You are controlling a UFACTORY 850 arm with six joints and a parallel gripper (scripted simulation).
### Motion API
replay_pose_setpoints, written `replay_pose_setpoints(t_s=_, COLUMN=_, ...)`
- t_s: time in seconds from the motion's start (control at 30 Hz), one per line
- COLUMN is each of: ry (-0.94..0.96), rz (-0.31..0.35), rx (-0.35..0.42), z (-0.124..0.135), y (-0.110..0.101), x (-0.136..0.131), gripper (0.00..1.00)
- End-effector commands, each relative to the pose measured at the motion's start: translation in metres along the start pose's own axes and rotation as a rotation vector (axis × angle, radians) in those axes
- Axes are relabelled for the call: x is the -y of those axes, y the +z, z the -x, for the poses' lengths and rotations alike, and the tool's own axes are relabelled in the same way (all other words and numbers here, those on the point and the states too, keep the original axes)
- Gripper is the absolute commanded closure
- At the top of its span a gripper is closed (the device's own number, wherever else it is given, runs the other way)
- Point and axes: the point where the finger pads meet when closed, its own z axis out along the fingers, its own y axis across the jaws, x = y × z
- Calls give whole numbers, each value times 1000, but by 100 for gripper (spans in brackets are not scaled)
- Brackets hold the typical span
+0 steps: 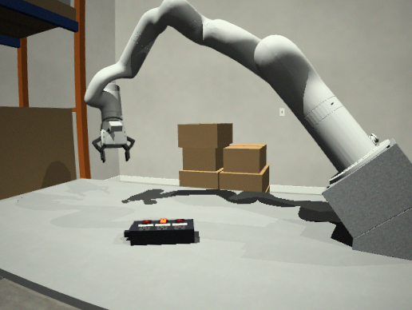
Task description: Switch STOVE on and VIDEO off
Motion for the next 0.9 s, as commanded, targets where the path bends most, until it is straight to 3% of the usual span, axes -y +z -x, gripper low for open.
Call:
replay_pose_setpoints(t_s=0.0, ry=-3, rz=23, rx=-31, z=-40, y=29, x=-12, gripper=0)
replay_pose_setpoints(t_s=0.03, ry=-1, rz=33, rx=-60, z=-68, y=47, x=-16, gripper=0)
replay_pose_setpoints(t_s=0.1, ry=-1, rz=33, rx=-60, z=-73, y=50, x=-17, gripper=0)
replay_pose_setpoints(t_s=0.13, ry=2, rz=39, rx=-87, z=-100, y=66, x=-18, gripper=0)
replay_pose_setpoints(t_s=0.2, ry=2, rz=39, rx=-87, z=-107, y=70, x=-19, gripper=0)
replay_pose_setpoints(t_s=0.23, ry=7, rz=41, rx=-113, z=-134, y=85, x=-18, gripper=0)
replay_pose_setpoints(t_s=0.37, ry=7, rz=41, rx=-113, z=-141, y=89, x=-18, gripper=0)
replay_pose_setpoints(t_s=0.4, ry=12, rz=41, rx=-136, z=-175, y=106, x=-15, gripper=0)
replay_pose_setpoints(t_s=0.47, ry=12, rz=41, rx=-136, z=-175, y=106, x=-15, gripper=0)
replay_pose_setpoints(t_s=0.5, ry=17, rz=38, rx=-156, z=-207, y=121, x=-9, gripper=0)
replay_pose_setpoints(t_s=0.57, ry=17, rz=38, rx=-156, z=-208, y=121, x=-9, gripper=0)
replay_pose_setpoints(t_s=0.6, ry=23, rz=33, rx=-173, z=-237, y=134, x=-2, gripper=0)
replay_pose_setpoints(t_s=0.67, ry=23, rz=33, rx=-173, z=-237, y=134, x=-2, gripper=0)
replay_pose_setpoints(t_s=0.7, ry=28, rz=26, rx=-187, z=-264, y=144, x=7, gripper=0)
replay_pose_setpoints(t_s=0.77, ry=28, rz=26, rx=-187, z=-264, y=144, x=7, gripper=0)
replay_pose_setpoints(t_s=0.8, ry=32, rz=19, rx=-198, z=-286, y=153, x=16, gripper=0)
replay_pose_setpoints(t_s=0.83, ry=32, rz=19, rx=-198, z=-286, y=153, x=16, gripper=0)
replay_pose_setpoints(t_s=0.87, ry=36, rz=12, rx=-206, z=-305, y=159, x=24, gripper=0)
